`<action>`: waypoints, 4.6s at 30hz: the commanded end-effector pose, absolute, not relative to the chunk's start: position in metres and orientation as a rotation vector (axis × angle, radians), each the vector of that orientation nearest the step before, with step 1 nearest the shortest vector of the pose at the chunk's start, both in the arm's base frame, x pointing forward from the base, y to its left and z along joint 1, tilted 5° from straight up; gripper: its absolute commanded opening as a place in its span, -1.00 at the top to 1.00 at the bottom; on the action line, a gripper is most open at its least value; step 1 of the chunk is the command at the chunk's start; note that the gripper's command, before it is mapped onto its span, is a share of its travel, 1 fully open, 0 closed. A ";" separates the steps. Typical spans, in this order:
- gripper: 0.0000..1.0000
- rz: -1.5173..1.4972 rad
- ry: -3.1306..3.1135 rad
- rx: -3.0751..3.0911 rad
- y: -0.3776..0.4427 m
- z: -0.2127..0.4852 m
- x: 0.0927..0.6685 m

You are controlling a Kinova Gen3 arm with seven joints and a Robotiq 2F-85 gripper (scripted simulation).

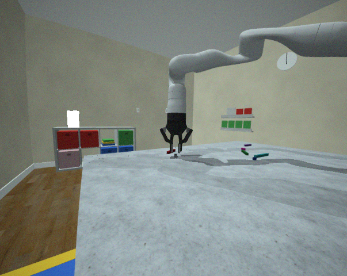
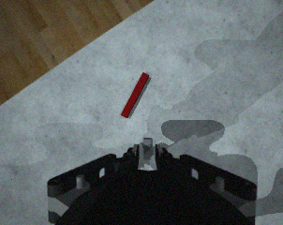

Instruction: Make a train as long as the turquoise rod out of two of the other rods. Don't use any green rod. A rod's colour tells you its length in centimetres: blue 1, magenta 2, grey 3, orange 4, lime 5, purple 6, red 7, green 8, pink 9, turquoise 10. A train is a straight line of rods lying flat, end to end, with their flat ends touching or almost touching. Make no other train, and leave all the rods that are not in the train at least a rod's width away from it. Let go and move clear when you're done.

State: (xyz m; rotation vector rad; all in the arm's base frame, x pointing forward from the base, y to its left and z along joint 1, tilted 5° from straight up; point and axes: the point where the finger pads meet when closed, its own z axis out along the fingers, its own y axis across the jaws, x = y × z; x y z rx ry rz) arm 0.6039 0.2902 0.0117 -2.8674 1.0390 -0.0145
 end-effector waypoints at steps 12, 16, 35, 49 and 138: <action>0.52 -0.017 1.039 -2.866 0.290 0.013 0.605; 0.52 -0.017 1.039 -2.866 0.290 0.013 0.605; 0.52 -0.017 1.039 -2.866 0.291 0.005 0.605; 0.52 -0.017 1.039 -2.866 0.292 -0.003 0.605; 0.91 -0.017 1.039 -2.866 0.286 0.071 0.602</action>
